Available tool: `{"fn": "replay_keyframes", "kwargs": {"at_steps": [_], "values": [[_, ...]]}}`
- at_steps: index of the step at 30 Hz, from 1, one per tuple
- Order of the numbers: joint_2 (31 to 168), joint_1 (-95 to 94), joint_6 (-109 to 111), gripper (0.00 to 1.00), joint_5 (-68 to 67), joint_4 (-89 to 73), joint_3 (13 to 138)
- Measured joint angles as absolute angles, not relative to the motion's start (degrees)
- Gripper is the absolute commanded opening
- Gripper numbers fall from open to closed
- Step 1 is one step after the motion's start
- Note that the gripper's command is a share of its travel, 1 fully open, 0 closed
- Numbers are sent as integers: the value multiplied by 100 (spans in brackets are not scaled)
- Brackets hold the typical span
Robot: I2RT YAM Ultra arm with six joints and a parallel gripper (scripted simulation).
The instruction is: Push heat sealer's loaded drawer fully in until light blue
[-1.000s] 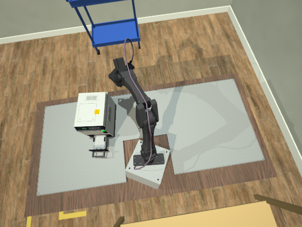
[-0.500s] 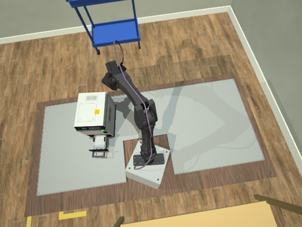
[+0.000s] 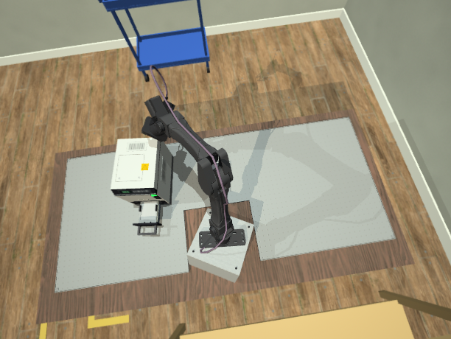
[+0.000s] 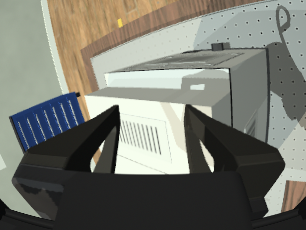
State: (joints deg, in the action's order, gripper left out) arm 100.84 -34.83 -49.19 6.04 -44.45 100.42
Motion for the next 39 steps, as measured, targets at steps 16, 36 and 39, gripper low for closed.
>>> {"fn": "replay_keyframes", "kwargs": {"at_steps": [16, 36, 39], "values": [[10106, -4115, -4278, 45, 541, -4626, 9953], [10132, -4901, -3500, 45, 440, -4860, 9786], [10125, -5004, -3422, 45, 403, -4871, 9754]]}}
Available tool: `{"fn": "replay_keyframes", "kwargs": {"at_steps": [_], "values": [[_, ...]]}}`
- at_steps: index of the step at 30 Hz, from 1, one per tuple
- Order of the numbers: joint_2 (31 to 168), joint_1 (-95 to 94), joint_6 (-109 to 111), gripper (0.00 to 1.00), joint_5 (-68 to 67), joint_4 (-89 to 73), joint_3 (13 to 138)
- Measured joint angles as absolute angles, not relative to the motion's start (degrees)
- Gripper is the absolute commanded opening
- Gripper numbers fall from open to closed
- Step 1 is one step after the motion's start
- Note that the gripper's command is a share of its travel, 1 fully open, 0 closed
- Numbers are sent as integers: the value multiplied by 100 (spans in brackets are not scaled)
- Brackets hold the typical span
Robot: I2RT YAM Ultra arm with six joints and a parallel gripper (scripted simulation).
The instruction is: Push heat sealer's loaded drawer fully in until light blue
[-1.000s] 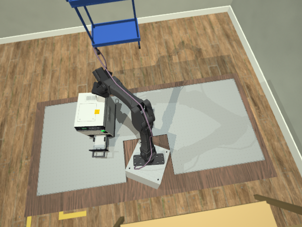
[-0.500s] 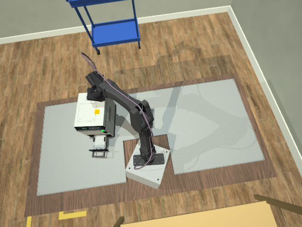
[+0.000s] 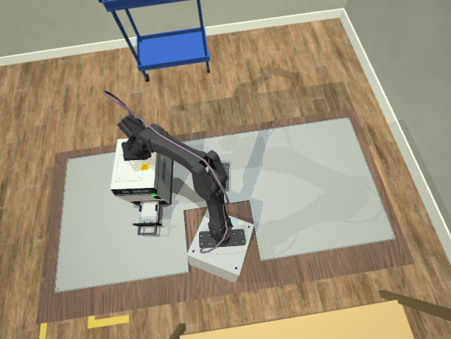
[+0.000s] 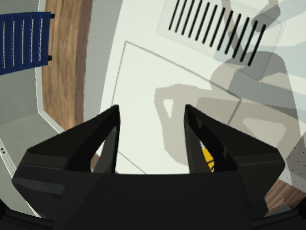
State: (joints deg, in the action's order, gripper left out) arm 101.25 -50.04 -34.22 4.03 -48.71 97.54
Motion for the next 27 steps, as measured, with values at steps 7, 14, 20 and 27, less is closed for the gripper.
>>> {"fn": "replay_keyframes", "kwargs": {"at_steps": [7, 14, 20, 27], "values": [[10123, -5371, -3089, 45, 381, -4980, 9692], [10119, -5634, -2877, 45, 342, -5057, 9592], [10130, -5883, -2604, 45, 307, -5098, 9579], [10158, -6239, -2224, 45, 298, -5256, 9533]]}}
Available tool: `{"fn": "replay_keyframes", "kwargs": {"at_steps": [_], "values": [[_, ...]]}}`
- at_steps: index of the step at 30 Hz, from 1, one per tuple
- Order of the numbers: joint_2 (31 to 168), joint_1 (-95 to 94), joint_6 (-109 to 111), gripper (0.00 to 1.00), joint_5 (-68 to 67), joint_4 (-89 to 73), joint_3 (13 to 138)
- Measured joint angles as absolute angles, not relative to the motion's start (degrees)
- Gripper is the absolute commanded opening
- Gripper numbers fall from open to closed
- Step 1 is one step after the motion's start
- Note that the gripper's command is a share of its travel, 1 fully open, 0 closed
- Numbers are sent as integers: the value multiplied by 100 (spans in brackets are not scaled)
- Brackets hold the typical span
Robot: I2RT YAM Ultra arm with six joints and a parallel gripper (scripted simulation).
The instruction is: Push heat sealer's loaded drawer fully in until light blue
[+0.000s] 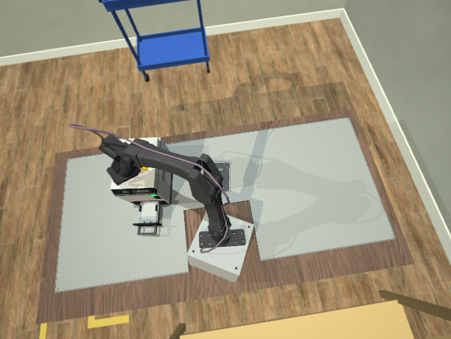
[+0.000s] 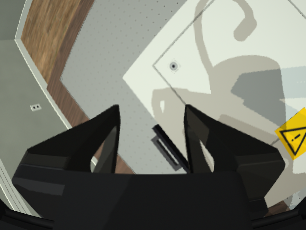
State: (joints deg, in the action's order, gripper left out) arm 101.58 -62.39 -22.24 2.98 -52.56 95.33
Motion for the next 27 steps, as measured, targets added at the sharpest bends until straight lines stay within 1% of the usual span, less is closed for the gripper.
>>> {"fn": "replay_keyframes", "kwargs": {"at_steps": [6, 27], "values": [[10160, -6429, -2082, 45, 242, -5301, 9489], [10565, -7072, -1140, 45, 137, -6211, 9445]]}}
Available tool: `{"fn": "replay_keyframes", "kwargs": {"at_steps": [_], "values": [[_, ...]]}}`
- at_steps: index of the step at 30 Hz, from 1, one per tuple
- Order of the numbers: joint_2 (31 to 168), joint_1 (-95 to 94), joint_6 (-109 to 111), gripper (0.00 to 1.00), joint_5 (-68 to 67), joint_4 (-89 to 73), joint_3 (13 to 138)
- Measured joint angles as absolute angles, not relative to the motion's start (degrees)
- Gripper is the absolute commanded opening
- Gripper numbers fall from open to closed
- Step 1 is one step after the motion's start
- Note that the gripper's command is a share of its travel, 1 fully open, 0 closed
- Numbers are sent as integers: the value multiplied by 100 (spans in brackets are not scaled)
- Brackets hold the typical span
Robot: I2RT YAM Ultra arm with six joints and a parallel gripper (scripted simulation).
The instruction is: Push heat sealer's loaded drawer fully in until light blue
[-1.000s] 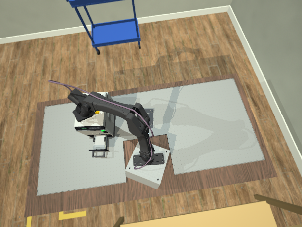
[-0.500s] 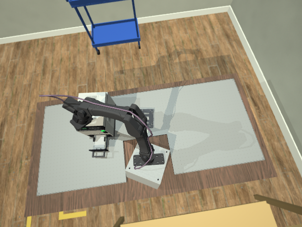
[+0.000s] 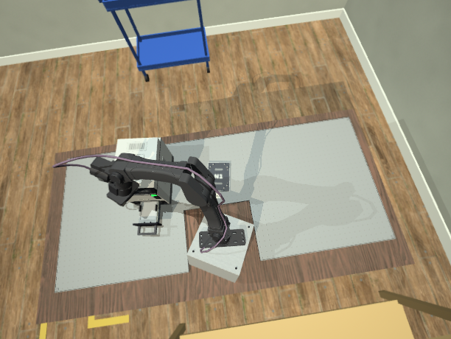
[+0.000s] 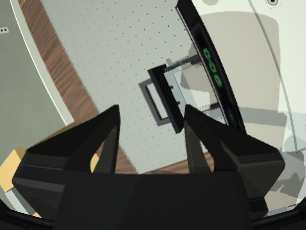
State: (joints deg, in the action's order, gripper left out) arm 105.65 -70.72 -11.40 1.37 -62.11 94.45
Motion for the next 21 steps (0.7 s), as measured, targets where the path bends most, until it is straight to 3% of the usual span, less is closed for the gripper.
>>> {"fn": "replay_keyframes", "kwargs": {"at_steps": [21], "values": [[10678, -7437, -443, 45, 45, -6934, 8709]]}}
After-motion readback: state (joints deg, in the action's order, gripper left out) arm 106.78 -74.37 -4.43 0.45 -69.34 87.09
